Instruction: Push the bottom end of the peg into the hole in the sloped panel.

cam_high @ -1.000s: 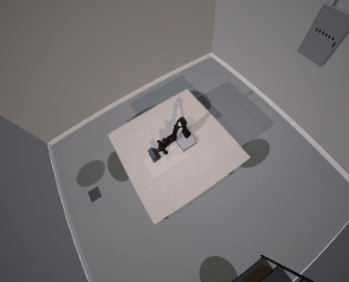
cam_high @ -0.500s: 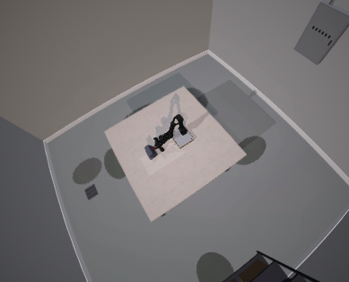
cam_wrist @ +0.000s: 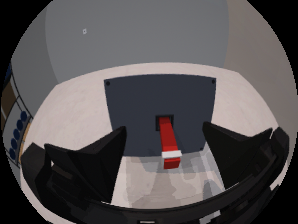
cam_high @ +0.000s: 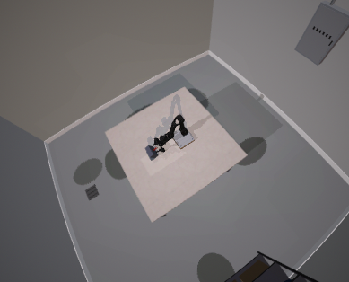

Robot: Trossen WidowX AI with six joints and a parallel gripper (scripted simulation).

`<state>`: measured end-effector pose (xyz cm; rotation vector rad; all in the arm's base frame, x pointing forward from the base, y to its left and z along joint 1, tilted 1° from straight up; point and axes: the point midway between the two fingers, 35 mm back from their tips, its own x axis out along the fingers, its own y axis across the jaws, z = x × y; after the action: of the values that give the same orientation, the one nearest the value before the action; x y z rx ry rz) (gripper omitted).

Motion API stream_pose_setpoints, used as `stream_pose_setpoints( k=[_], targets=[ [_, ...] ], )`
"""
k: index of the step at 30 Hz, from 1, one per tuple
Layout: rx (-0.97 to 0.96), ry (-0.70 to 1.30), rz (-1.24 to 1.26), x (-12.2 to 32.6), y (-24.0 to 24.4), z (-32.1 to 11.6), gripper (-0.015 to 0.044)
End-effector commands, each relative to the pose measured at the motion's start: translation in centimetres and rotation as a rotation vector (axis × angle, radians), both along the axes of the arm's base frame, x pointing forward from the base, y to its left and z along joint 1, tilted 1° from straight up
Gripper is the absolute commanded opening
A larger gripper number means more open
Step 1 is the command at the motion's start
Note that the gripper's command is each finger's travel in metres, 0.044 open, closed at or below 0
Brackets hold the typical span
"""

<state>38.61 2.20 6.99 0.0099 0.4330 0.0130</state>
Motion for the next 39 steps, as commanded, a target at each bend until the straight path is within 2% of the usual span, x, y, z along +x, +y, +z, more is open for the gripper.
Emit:
stream_pose_setpoints(
  k=[1, 39],
  targets=[
    [0.000, 0.003, 0.000, -0.3, 0.0, 0.1, 0.0440],
    [0.002, 0.000, 0.001, -2.7, 0.0, 2.0, 0.0440]
  ],
)
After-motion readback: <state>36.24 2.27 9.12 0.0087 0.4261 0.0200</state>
